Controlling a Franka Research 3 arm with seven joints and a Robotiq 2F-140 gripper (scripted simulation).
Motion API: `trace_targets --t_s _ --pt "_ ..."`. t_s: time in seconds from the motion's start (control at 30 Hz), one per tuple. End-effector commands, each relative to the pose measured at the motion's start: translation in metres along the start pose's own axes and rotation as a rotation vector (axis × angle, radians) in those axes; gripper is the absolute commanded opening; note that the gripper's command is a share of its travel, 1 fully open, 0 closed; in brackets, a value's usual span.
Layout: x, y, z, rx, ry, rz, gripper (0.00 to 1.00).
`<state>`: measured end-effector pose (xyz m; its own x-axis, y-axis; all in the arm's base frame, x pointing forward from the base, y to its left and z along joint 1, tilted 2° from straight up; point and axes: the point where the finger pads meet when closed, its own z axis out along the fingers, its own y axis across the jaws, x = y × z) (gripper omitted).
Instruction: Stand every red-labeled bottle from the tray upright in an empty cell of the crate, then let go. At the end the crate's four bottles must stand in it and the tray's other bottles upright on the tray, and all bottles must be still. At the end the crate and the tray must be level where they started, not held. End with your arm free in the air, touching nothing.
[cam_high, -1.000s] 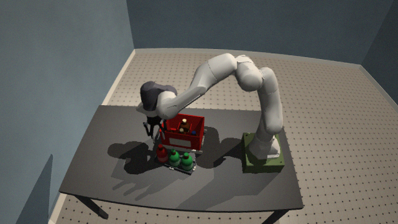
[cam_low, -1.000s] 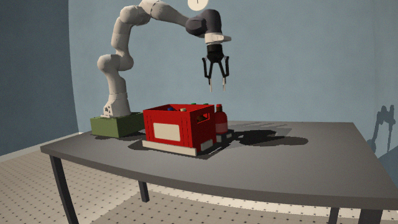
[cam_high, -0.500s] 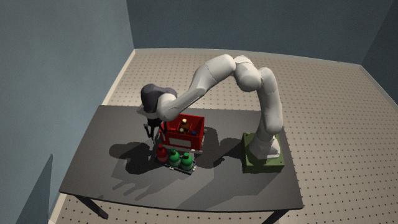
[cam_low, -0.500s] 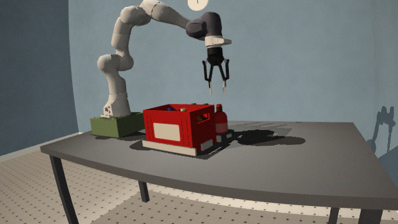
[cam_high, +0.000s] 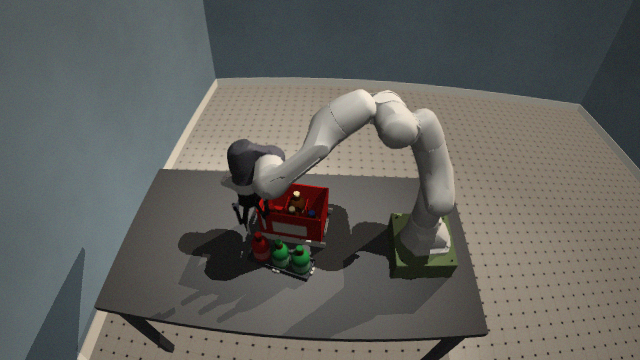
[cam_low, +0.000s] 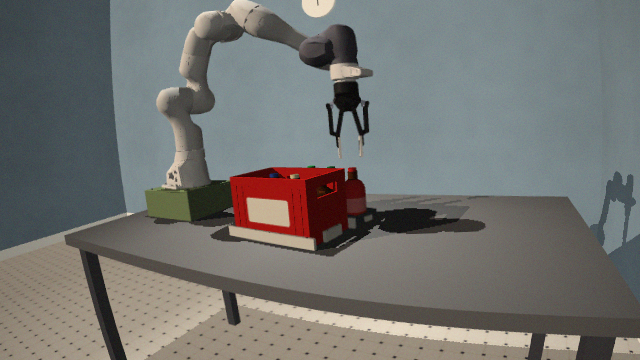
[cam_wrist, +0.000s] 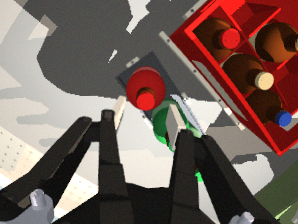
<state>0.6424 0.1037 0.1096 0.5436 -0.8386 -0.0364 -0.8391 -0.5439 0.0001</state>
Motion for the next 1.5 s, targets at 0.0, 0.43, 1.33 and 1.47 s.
trace_targets --t_s 0.0,0.43,1.33,1.47 --pt "0.0017 -0.0003 0.0051 0.002 0.004 0.005 0.38" --pt "0.0017 -0.0004 0.0110 0.002 0.004 0.005 0.38" --pt "0.0017 -0.0004 0.0114 0.002 0.004 0.005 0.38" --pt "0.0017 -0.0004 0.0114 0.002 0.004 0.005 0.38"
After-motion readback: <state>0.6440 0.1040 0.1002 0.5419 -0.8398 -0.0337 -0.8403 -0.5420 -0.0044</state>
